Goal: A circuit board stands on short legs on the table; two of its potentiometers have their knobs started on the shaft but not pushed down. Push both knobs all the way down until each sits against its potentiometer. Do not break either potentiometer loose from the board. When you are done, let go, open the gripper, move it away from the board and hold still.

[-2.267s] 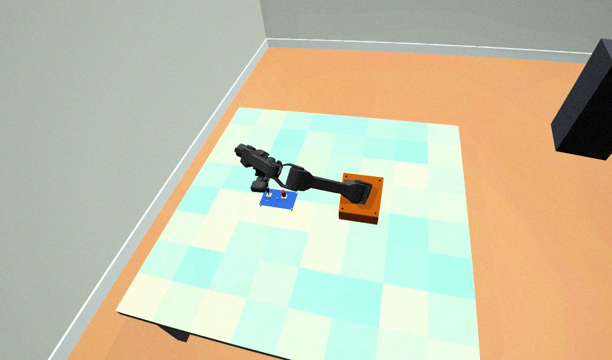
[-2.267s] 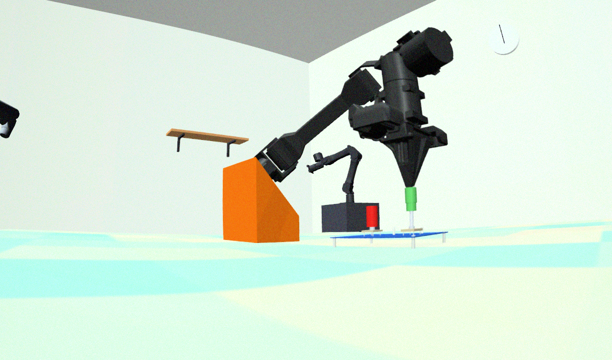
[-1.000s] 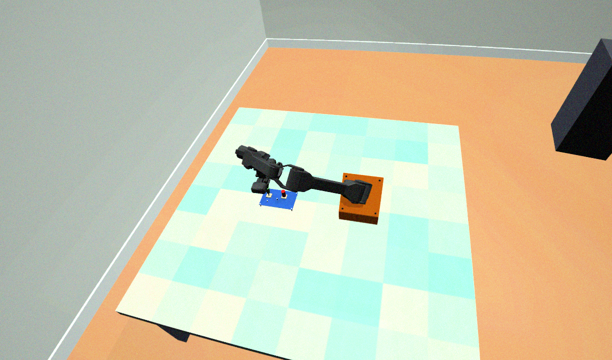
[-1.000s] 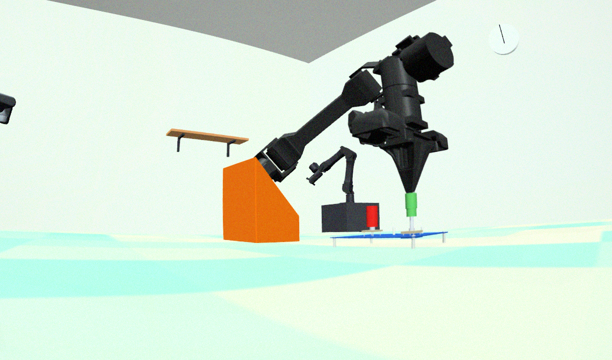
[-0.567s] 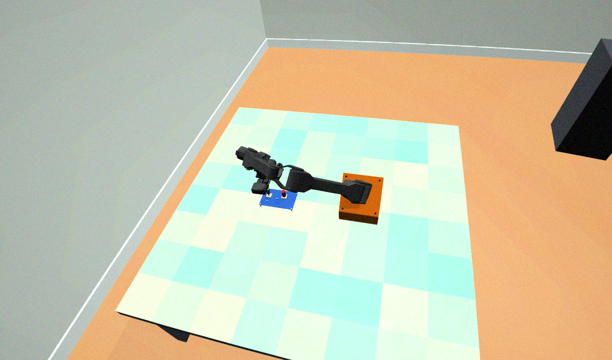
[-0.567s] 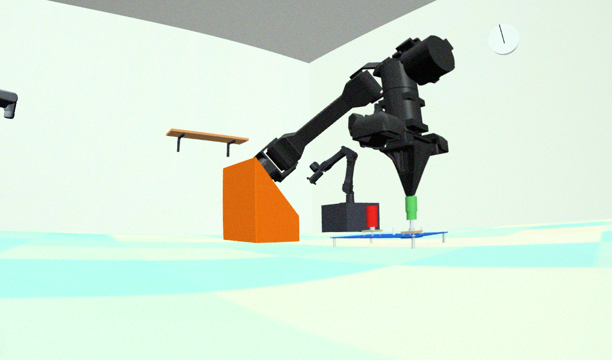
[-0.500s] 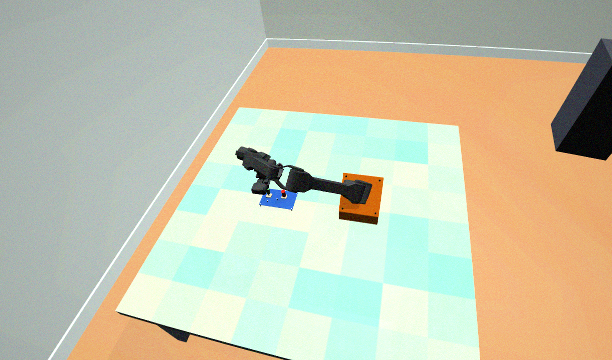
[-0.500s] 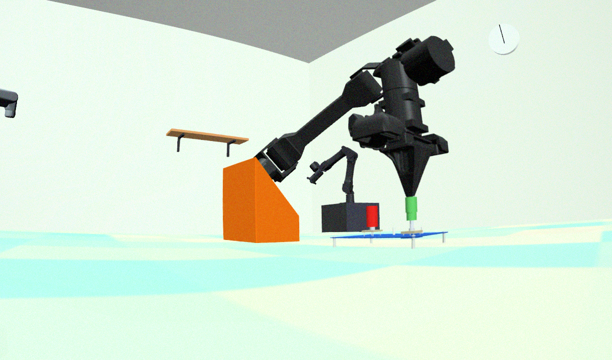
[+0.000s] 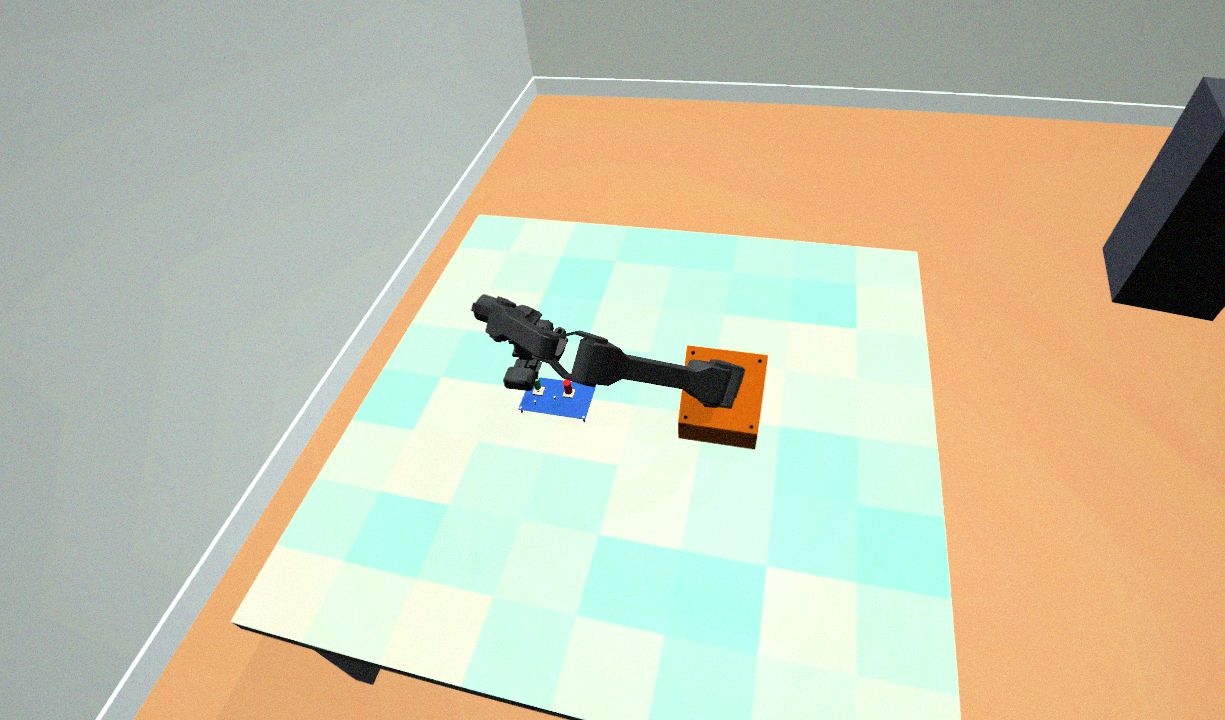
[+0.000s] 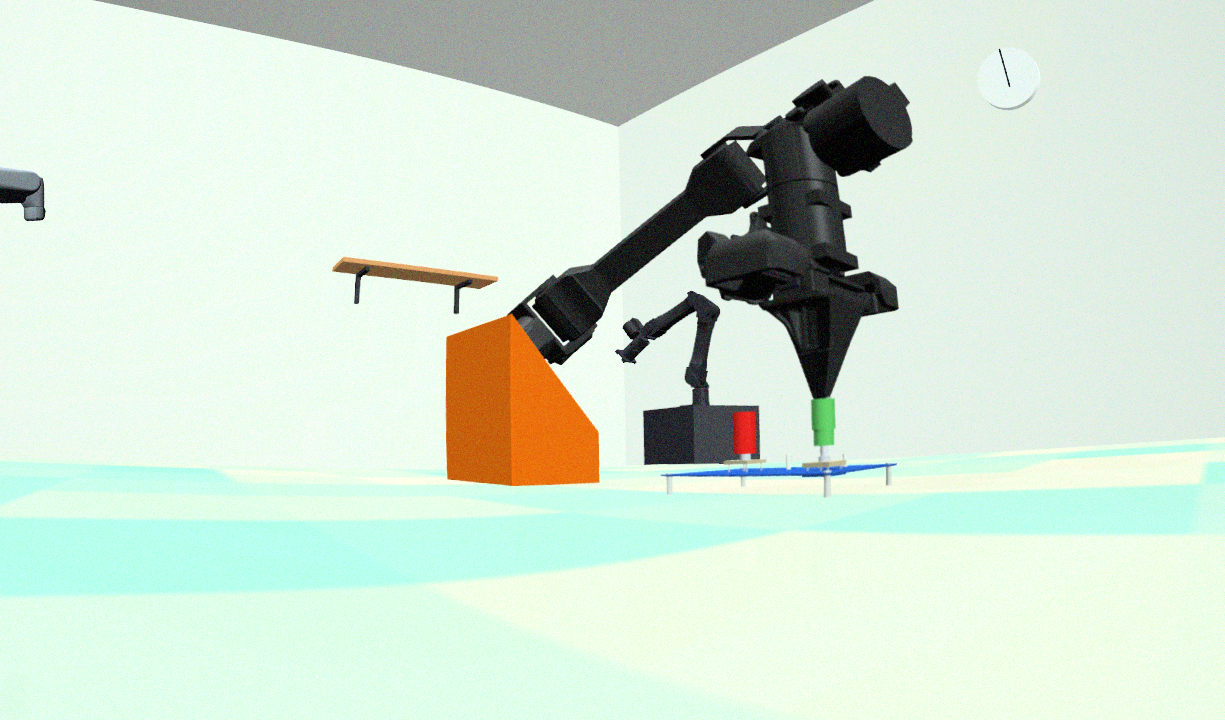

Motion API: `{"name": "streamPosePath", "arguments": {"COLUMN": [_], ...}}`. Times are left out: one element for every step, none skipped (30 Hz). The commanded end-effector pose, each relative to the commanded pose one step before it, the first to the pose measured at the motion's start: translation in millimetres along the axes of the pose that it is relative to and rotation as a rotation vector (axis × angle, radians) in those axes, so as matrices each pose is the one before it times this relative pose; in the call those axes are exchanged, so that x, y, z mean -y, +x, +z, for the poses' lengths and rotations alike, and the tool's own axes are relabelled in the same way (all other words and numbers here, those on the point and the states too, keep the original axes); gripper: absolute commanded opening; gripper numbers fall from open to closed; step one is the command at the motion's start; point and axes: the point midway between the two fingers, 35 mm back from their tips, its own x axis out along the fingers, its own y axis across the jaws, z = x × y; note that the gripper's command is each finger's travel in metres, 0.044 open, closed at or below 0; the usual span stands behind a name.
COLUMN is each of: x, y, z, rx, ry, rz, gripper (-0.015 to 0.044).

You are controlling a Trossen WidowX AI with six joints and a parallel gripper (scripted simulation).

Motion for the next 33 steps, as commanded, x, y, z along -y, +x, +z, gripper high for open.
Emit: {"name": "streamPosePath", "arguments": {"x": [2.74, 0.0, 0.0, 0.0, 0.0, 0.0, 0.0, 0.0, 0.0, 0.0, 0.0, 0.0, 0.0, 0.0, 0.0, 0.0, 0.0, 0.0, 0.0, 0.0, 0.0, 0.0, 0.0, 0.0, 0.0, 0.0, 0.0, 0.0, 0.0, 0.0, 0.0, 0.0, 0.0], "y": [11.14, 0.0, 0.0, 0.0, 0.19, 0.42, 0.47, 0.58, 0.56, 0.21, 0.0, 0.0, 0.0, 0.0, 0.0, 0.0, 0.0, 0.0, 0.0, 0.17, 0.36, 0.23, 0.0, 0.0, 0.0, 0.0, 0.0, 0.0, 0.0, 0.0, 0.0, 0.0, 0.0], "z": [-1.57, 0.0, 0.0, 0.0, 0.0, 0.0, 0.0, 0.0, 0.0, 0.0, 0.0, 0.0, 0.0, 0.0, 0.0, 0.0, 0.0, 0.0, 0.0, 0.0, 0.0, 0.0, 0.0, 0.0, 0.0, 0.0, 0.0, 0.0, 0.0, 0.0, 0.0, 0.0, 0.0], "rx": [0.00727, 0.0, 0.0, 0.0, 0.0, 0.0, 0.0, 0.0, 0.0, 0.0, 0.0, 0.0, 0.0, 0.0, 0.0, 0.0, 0.0, 0.0, 0.0, 0.0, 0.0, 0.0, 0.0, 0.0, 0.0, 0.0, 0.0, 0.0, 0.0, 0.0, 0.0, 0.0, 0.0], "ry": [-0.0146, 0.0, 0.0, 0.0, 0.0, 0.0, 0.0, 0.0, 0.0, 0.0, 0.0, 0.0, 0.0, 0.0, 0.0, 0.0, 0.0, 0.0, 0.0, 0.0, 0.0, 0.0, 0.0, 0.0, 0.0, 0.0, 0.0, 0.0, 0.0, 0.0, 0.0, 0.0, 0.0], "rz": [-0.00675, 0.0, 0.0, 0.0, -0.00001, -0.00002, -0.00002, -0.00002, -0.00002, -0.00001, 0.0, 0.0, 0.0, 0.0, 0.0, 0.0, 0.0, 0.0, 0.0, -0.00001, -0.00001, -0.00001, 0.0, 0.0, 0.0, 0.0, 0.0, 0.0, 0.0, 0.0, 0.0, 0.0, 0.0], "gripper": [0.0, 0.0, 0.0, 0.0, 0.0, 0.0, 0.0, 0.0, 0.0, 0.0, 0.0, 0.0, 0.0, 0.0, 0.0, 0.0, 0.0, 0.0, 0.0, 0.0, 0.0, 0.0, 0.0, 0.0, 0.0, 0.0, 0.0, 0.0, 0.0, 0.0, 0.0, 0.0, 0.0]}}
